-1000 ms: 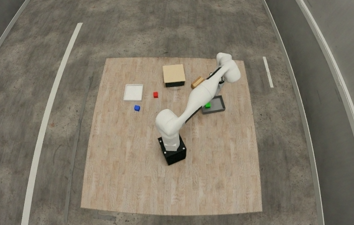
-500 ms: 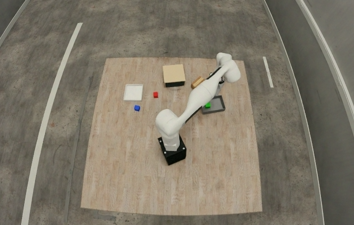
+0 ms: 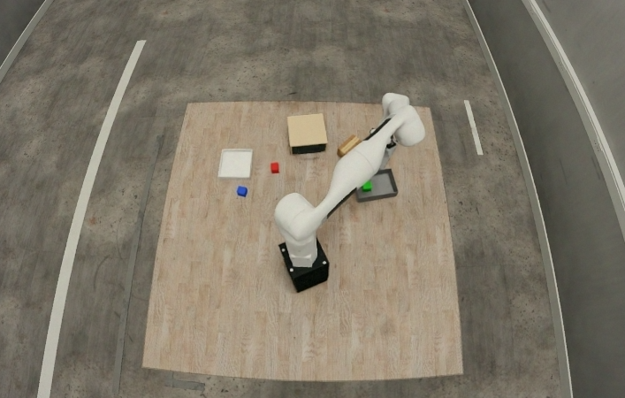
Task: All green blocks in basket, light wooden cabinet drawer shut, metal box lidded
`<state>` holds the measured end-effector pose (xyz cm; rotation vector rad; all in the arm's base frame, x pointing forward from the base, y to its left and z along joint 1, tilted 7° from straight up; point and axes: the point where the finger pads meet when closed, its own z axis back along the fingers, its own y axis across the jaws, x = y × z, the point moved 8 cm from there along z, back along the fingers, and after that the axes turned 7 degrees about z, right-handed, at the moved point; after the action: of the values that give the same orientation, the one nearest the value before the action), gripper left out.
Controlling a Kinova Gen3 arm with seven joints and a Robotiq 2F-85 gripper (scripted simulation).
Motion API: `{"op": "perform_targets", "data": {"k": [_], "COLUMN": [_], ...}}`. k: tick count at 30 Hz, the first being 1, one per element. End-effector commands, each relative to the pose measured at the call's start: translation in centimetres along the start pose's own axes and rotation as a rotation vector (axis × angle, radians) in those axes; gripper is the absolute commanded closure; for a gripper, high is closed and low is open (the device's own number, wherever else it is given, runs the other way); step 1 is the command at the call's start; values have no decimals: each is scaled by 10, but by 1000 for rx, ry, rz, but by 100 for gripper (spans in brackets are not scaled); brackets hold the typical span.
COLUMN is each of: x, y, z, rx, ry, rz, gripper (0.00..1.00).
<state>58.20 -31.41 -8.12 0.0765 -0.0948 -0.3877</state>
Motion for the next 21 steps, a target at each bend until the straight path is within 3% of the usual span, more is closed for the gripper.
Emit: {"op": "perform_targets", "data": {"k": [1,10,21], "x": [1,1,1], "y": [0,0,0], "z": [3,16,55], "rx": [0,0,0], "ry": [-2,-2,-2], "rz": [0,0,0], "gripper": [60,60,60]}}
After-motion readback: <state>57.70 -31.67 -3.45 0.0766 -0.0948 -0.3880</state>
